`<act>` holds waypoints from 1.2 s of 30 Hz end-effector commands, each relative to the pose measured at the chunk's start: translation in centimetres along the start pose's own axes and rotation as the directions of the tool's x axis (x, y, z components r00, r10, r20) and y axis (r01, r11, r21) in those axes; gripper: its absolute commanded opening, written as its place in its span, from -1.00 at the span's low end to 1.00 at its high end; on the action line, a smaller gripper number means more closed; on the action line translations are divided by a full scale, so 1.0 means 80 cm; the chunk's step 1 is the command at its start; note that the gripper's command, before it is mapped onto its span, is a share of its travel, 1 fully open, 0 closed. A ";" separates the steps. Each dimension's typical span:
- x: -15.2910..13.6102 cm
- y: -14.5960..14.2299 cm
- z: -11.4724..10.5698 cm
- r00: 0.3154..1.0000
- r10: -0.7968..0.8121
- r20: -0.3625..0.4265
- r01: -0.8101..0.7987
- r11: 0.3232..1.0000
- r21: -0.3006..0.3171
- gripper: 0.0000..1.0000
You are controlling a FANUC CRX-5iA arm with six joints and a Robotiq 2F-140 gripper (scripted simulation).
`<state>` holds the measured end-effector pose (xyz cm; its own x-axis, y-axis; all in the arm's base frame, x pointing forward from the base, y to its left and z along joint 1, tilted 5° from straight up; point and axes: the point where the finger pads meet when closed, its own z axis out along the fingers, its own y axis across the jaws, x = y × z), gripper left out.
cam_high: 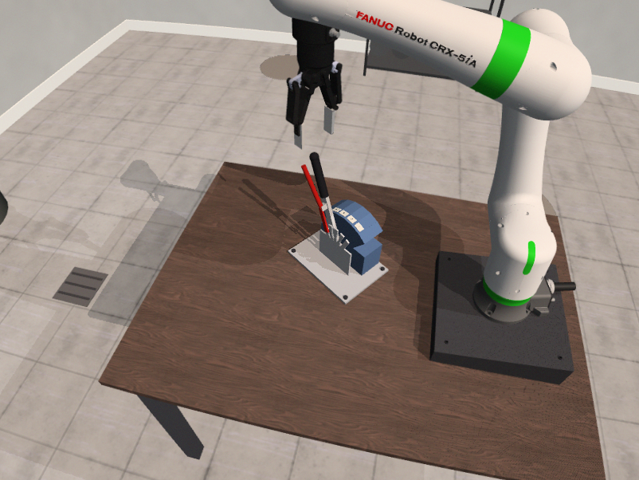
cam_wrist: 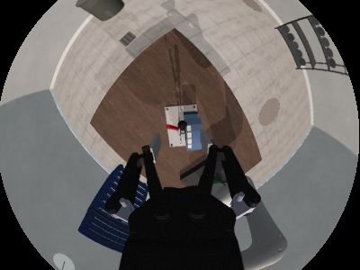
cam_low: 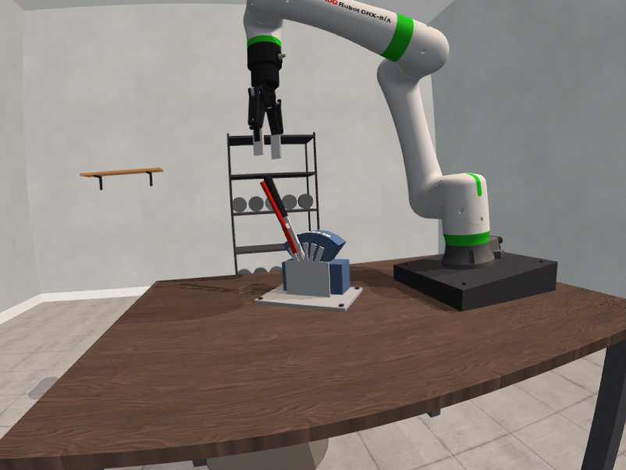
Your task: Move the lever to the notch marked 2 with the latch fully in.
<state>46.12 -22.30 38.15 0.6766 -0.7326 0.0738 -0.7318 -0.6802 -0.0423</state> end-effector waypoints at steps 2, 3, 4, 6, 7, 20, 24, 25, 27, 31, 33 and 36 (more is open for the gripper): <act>0.000 0.000 0.000 1.000 0.000 0.000 0.000 1.000 0.000 0.13; 0.000 0.000 0.000 1.000 0.000 0.000 0.000 1.000 0.000 0.13; 0.000 0.000 0.000 1.000 0.000 0.000 0.000 1.000 0.000 0.13; 0.000 0.000 0.000 1.000 0.000 0.000 0.000 1.000 0.000 0.13; 0.000 0.000 0.000 1.000 0.000 0.000 0.000 1.000 0.000 0.13; 0.000 0.000 0.007 1.000 0.000 0.000 0.000 1.000 0.000 0.13; 0.000 0.000 0.009 1.000 0.000 0.000 0.000 1.000 0.000 0.13; 0.000 0.000 0.010 1.000 0.000 0.000 0.000 1.000 0.000 0.13; 0.000 0.000 0.013 1.000 0.000 0.000 0.000 1.000 0.000 0.13; 0.000 0.000 0.017 1.000 0.000 0.000 0.000 1.000 0.000 0.13; 0.000 0.000 0.019 1.000 0.000 0.000 0.000 1.000 0.000 0.13; 0.000 0.000 0.023 1.000 0.000 0.000 0.000 1.000 0.000 0.13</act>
<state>46.29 -22.35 36.41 0.6766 -0.7326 0.0736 -0.7318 -0.6802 -0.0423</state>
